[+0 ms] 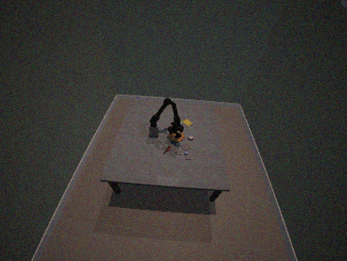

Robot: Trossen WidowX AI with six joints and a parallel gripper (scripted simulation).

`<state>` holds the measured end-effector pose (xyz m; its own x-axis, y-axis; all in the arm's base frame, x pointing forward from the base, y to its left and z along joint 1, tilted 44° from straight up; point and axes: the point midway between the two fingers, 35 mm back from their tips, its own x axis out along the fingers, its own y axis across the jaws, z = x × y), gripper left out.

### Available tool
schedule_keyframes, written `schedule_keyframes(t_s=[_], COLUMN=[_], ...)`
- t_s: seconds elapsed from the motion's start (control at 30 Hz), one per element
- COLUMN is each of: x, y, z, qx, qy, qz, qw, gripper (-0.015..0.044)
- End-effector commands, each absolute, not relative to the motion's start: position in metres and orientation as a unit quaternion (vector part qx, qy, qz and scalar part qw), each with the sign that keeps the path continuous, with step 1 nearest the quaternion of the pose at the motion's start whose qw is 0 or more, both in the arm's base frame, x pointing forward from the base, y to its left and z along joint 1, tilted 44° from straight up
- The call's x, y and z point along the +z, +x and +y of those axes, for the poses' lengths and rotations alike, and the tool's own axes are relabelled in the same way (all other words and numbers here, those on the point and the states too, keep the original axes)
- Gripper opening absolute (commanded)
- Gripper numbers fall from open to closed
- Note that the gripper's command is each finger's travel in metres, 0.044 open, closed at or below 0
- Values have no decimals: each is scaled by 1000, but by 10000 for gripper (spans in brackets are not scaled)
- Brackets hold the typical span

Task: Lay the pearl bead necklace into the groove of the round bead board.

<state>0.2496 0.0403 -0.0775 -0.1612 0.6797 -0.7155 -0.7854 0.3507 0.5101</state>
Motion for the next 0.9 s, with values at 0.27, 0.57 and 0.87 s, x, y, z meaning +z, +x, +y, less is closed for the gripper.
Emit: schedule_keyframes(t_s=[0.27,0.57,0.87], x=[-75,-77,-88], y=[254,256,253], z=[43,44,54], qx=[591,590,590], qy=[-92,-97,-94], qz=[475,472,474], qw=[646,648,647], gripper=[120,120,120])
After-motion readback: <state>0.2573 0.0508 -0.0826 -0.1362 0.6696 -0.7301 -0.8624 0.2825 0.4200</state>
